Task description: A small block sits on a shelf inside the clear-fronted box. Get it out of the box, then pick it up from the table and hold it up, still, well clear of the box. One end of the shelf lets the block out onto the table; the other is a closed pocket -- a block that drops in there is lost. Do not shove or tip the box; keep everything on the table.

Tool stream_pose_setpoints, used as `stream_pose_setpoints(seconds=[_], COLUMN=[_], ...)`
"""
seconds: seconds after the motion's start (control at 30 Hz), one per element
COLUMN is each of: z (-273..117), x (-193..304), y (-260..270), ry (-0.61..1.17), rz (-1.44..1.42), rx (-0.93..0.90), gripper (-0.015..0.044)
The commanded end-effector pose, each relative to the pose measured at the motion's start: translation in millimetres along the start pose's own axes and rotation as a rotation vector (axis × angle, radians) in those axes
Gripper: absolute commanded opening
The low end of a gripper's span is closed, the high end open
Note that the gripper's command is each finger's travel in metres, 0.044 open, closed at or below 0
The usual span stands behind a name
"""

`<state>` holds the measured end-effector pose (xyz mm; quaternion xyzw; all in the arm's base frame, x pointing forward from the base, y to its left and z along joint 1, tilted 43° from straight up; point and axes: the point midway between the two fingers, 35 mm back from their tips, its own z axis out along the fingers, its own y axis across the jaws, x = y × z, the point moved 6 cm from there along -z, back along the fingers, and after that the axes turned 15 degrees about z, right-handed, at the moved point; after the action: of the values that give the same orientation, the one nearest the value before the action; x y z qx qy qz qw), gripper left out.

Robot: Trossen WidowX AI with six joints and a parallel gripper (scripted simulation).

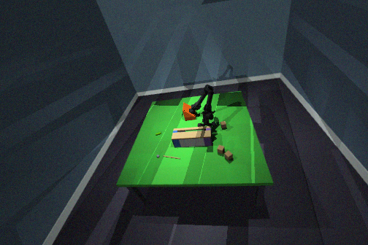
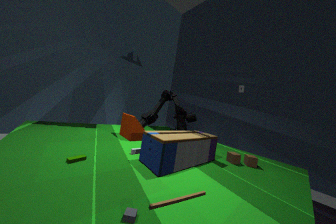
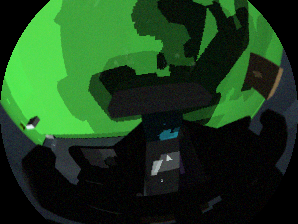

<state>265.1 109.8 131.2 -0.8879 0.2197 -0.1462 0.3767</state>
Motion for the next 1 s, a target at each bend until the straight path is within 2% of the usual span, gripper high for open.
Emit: stream_pose_setpoints(seconds=[0.0,0.07,0.13,0.17,0.47,0.67,0.97], z=[0.7,0.7,-2.3,-6.1,-52.7,-56.4,-62.2], x=[-0.5,-0.5,1.4,3.8,23.6,24.6,26.8], y=[0.5,0.5,0.1,-0.5,-6.0,-6.2,0.6], ry=[0.001,0.001,0.000,0.000,0.001,0.001,-0.013], rz=[0.004,0.004,0.004,0.003,-0.001,0.006,0.350], rx=[-0.001,-0.001,-0.002,-0.003,-0.004,-0.003,-0.013], gripper=[0.0068,0.0055,0.0003,0.0000,0.0000,0.0000,0.0000])
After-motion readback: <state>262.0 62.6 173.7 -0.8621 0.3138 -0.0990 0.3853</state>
